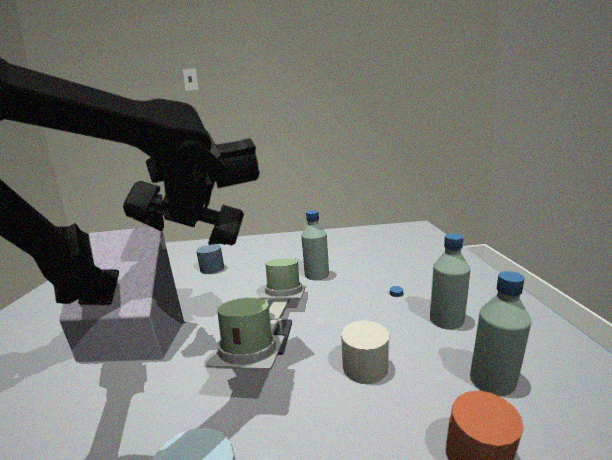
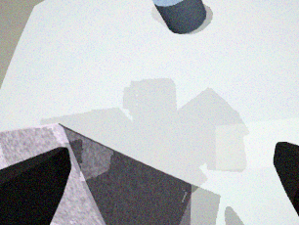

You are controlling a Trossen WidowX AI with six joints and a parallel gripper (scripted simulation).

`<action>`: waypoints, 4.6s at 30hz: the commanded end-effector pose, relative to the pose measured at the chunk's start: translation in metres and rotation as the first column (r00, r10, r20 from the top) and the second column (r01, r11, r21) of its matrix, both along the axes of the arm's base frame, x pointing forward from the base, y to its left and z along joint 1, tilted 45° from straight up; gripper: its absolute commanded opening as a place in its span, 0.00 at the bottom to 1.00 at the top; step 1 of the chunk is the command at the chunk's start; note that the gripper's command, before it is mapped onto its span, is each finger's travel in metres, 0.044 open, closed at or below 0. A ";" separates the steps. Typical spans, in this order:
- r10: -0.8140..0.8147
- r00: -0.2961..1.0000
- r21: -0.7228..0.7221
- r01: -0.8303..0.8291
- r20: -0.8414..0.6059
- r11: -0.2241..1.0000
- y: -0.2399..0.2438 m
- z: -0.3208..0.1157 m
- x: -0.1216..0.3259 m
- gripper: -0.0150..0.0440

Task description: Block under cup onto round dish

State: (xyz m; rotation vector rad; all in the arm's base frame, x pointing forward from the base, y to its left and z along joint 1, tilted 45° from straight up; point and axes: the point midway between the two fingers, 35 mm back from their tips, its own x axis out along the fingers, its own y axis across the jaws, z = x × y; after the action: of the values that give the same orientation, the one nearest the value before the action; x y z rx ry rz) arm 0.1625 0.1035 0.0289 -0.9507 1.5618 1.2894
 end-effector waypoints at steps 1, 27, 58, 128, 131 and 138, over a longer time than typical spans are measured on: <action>-0.072 0.996 -0.091 0.076 0.048 0.993 -0.003 -0.002 0.004 1.00; -0.273 0.786 -0.380 0.531 0.554 0.758 -0.009 0.001 0.002 1.00; -0.335 -0.042 0.247 0.763 0.941 0.597 0.006 0.034 0.012 1.00; 0.287 0.925 -0.676 -0.045 0.250 0.735 0.037 -0.104 0.155 1.00; 0.287 0.925 -0.676 -0.045 0.250 0.735 0.037 -0.104 0.155 1.00; 0.287 0.924 -0.677 -0.045 0.251 0.735 0.026 -0.115 0.156 1.00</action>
State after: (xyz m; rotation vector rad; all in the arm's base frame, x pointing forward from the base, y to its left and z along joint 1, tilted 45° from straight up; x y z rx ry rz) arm 0.3199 0.1346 -0.0817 -1.6970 1.6879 0.5902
